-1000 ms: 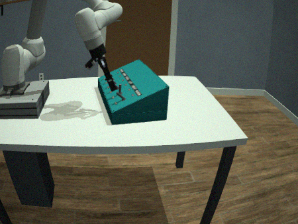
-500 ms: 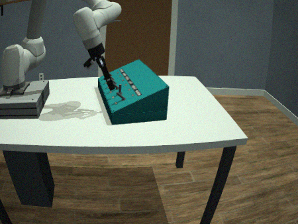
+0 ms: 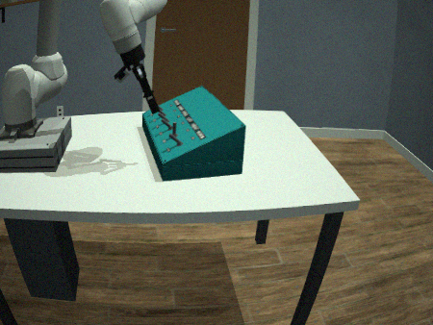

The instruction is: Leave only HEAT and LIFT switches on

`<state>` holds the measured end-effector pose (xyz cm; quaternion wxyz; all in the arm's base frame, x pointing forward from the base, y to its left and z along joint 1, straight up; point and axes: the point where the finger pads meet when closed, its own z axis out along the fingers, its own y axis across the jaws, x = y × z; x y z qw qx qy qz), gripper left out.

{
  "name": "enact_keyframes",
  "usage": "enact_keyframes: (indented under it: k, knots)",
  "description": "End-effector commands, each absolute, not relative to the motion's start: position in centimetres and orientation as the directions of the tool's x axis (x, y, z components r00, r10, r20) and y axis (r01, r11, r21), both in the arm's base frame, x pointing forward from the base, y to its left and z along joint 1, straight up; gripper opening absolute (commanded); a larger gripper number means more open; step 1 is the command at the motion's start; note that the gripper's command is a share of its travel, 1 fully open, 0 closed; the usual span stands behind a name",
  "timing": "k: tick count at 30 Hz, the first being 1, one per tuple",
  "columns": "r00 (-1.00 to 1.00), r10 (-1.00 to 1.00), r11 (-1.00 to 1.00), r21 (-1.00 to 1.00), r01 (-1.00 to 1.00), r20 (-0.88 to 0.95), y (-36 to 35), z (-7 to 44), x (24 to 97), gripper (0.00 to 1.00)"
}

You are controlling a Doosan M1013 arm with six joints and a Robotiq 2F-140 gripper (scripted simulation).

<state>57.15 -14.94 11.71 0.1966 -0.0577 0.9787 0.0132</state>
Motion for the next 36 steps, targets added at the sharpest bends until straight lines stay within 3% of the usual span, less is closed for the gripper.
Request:
enact_keyframes:
  k: [1, 10, 19, 36]
  knots:
    - [-0.915, -0.108, 0.993, 0.003, -0.118, -0.388, -15.0, 13.0, 56.7, 0.10]
    - [-0.915, -0.108, 0.993, 0.003, -0.118, -0.388, -15.0, 14.2, 56.2, 0.10]
    - [-0.915, -0.108, 0.993, 0.003, -0.118, -0.388, -8.3, 13.2, 53.0, 0.10]
    - [-0.915, -0.108, 0.993, 0.003, -0.118, -0.388, -8.2, 13.2, 53.0, 0.10]
